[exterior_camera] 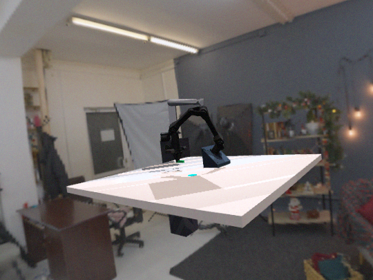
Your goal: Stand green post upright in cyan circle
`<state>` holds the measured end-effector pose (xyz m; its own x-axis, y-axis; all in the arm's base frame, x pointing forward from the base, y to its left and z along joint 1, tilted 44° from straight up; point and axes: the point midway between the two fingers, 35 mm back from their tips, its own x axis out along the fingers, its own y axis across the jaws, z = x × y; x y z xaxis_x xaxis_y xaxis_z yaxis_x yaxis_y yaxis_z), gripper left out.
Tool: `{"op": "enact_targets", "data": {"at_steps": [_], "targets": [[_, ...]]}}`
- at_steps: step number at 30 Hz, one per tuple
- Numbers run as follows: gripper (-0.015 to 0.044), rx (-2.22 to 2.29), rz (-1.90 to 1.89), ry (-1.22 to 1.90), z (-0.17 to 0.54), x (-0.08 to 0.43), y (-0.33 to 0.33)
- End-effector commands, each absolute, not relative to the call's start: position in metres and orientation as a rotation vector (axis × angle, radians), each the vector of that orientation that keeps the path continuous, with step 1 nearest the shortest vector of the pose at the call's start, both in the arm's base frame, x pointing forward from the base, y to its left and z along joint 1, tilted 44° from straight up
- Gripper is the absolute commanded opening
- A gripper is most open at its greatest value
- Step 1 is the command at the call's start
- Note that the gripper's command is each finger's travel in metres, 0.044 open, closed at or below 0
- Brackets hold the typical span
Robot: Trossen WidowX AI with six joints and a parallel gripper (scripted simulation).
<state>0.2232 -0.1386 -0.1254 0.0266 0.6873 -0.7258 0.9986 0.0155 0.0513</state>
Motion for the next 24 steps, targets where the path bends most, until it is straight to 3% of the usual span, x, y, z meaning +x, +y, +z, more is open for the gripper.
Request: {"op": "enact_targets", "data": {"at_steps": [1, 24], "targets": [[0.0023, 1.722, -0.692, 1.713, -0.115, 0.223, -0.15], [0.0023, 1.668, -0.626, 1.716, -0.071, 0.229, -0.173]]}}
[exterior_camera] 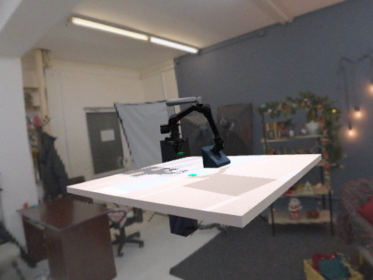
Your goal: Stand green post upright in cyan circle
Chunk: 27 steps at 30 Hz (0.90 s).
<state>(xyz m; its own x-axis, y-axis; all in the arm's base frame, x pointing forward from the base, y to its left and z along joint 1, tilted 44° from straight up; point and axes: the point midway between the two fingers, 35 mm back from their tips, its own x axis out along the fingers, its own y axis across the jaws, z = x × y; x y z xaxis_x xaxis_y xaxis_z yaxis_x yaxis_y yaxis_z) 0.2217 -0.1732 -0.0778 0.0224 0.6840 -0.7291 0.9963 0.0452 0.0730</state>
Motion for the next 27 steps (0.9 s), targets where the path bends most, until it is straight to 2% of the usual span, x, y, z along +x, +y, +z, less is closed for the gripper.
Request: {"op": "enact_targets", "data": {"at_steps": [1, 27], "targets": [[0.0023, 1.658, -0.614, 1.715, -0.069, 0.231, -0.172], [0.0023, 1.4, -0.302, 1.7, -0.019, 0.28, -0.138]]}}
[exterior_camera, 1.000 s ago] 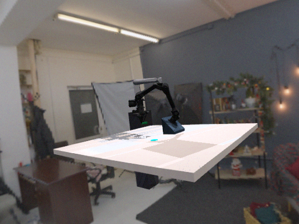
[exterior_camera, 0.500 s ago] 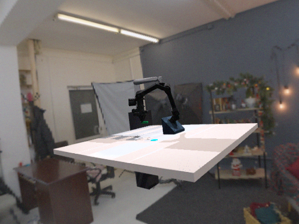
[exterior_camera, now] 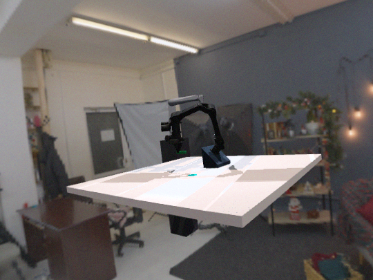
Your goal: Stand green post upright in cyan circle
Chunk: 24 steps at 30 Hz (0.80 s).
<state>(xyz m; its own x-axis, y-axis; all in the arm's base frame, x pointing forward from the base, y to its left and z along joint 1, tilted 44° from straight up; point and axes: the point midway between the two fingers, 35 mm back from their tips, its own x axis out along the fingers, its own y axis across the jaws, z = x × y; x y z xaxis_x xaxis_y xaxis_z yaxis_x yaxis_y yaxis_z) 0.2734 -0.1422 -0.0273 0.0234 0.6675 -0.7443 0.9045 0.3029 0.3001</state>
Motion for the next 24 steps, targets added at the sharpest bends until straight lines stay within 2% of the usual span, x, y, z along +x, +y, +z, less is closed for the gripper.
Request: {"op": "enact_targets", "data": {"at_steps": [1, 24], "targets": [[0.0023, 1.39, -0.29, 1.699, -0.017, 0.282, -0.137], [0.0023, 1.161, -0.012, 1.66, 0.03, 0.315, -0.093]]}}
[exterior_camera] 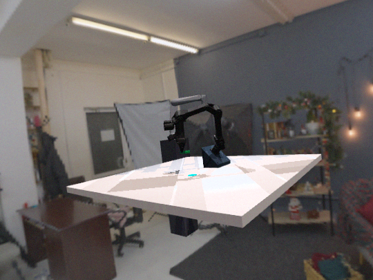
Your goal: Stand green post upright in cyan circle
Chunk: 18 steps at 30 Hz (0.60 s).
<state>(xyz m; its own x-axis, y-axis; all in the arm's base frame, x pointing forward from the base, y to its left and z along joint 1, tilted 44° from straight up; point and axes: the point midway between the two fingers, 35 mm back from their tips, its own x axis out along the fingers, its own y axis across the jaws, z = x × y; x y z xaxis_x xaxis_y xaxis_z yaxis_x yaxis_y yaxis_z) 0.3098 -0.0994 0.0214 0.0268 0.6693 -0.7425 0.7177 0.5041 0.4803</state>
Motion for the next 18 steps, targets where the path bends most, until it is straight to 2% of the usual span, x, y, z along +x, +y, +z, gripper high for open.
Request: {"op": "enact_targets", "data": {"at_steps": [1, 18], "targets": [[0.0023, 1.151, 0.0, 1.657, 0.032, 0.316, -0.091], [0.0023, 0.983, 0.206, 1.612, 0.068, 0.332, -0.053]]}}
